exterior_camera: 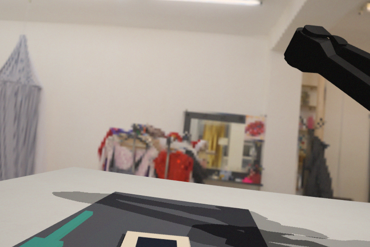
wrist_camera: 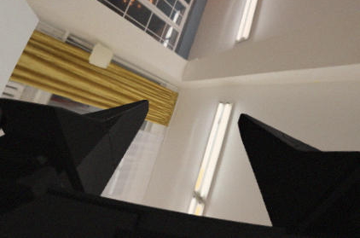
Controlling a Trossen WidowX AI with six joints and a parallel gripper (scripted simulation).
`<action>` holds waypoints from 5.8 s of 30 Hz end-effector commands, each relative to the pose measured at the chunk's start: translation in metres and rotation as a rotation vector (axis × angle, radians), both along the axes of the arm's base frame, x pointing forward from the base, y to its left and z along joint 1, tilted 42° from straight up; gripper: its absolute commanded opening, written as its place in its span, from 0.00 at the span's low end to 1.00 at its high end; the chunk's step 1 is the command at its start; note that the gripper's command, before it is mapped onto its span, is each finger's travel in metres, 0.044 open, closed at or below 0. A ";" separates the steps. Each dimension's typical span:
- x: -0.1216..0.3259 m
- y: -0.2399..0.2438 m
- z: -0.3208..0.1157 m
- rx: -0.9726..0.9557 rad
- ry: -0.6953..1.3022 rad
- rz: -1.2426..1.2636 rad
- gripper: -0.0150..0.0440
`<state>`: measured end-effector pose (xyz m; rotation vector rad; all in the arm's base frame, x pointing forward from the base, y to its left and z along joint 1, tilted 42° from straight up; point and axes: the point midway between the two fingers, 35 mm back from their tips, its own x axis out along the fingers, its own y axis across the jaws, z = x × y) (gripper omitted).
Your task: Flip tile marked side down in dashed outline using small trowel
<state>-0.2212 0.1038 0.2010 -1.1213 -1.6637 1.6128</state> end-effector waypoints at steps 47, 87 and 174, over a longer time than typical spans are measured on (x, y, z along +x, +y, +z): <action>0.000 0.000 0.000 0.000 0.000 0.000 0.42; 0.000 0.000 0.000 0.000 0.000 0.000 0.39; 0.542 -0.380 -0.054 -0.443 -0.882 2.265 0.71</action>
